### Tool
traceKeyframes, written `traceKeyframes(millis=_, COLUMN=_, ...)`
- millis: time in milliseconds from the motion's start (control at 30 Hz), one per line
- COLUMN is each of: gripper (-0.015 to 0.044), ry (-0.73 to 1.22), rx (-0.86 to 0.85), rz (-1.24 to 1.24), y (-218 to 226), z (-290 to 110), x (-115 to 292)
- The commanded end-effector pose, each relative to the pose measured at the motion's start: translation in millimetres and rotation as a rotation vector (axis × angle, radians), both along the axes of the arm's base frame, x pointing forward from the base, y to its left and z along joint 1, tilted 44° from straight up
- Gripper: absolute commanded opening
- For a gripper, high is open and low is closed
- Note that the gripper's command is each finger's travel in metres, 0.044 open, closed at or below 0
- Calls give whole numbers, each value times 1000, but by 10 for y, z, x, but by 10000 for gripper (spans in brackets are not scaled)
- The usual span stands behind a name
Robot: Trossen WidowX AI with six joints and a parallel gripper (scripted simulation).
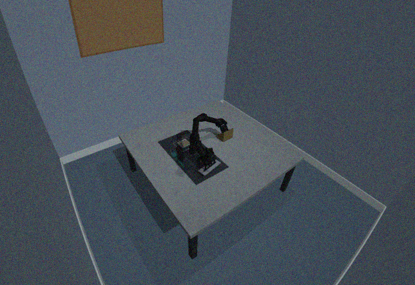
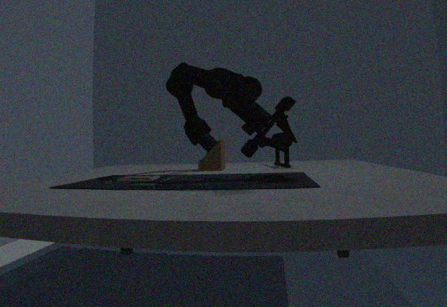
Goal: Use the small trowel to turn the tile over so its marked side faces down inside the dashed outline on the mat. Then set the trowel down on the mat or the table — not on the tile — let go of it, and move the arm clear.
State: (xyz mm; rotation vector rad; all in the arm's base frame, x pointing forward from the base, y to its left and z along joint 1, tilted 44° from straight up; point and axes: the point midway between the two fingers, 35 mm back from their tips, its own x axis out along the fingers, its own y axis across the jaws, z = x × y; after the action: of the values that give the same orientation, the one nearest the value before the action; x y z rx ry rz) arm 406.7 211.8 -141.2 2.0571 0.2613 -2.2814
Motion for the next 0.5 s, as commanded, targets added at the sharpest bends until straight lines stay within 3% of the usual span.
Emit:
traceKeyframes(millis=0, gripper=0, ry=2, rx=23, rz=15, y=55, z=42, x=23)
traceKeyframes(millis=467, gripper=0, ry=2, rx=22, rz=15, y=-62, z=-82, x=39)
